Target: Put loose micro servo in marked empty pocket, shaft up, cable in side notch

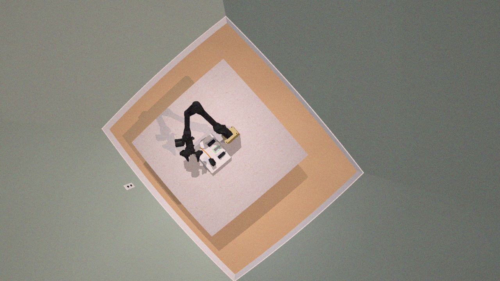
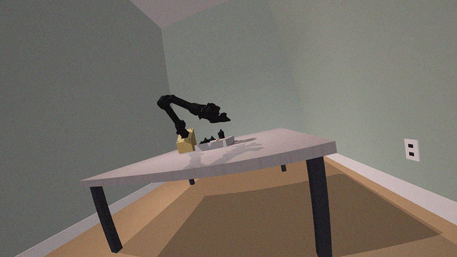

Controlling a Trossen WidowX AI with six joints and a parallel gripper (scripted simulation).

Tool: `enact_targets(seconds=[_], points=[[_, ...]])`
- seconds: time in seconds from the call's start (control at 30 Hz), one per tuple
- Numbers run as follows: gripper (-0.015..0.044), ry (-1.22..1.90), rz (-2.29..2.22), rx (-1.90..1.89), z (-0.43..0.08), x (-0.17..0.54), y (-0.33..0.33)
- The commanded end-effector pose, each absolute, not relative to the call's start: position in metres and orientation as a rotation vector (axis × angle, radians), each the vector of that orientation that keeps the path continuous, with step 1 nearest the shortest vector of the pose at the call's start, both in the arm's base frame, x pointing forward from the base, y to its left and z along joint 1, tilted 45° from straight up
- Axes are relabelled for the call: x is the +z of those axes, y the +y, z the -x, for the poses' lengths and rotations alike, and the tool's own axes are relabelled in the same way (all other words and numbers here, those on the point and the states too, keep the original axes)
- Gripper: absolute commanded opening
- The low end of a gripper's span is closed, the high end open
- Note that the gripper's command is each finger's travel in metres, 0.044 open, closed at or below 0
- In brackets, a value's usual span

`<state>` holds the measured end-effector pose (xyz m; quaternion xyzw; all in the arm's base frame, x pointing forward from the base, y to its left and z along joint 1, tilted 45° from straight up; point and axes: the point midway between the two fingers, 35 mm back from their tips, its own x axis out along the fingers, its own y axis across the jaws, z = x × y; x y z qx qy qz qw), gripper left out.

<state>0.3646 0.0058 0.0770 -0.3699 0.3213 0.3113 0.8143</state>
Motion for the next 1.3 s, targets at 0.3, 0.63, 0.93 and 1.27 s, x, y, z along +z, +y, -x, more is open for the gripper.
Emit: enact_targets(seconds=[0.3,0.63,0.93,1.27], points=[[0.0440,1.077,0.852,0.725,-0.346,0.020,0.035],[0.0440,1.340,1.003,0.737,-0.324,-0.006,0.050],[0.0440,1.535,1.208,0.719,-0.306,-0.018,0.059],[0.0440,1.687,1.508,0.666,-0.293,-0.020,0.069]])
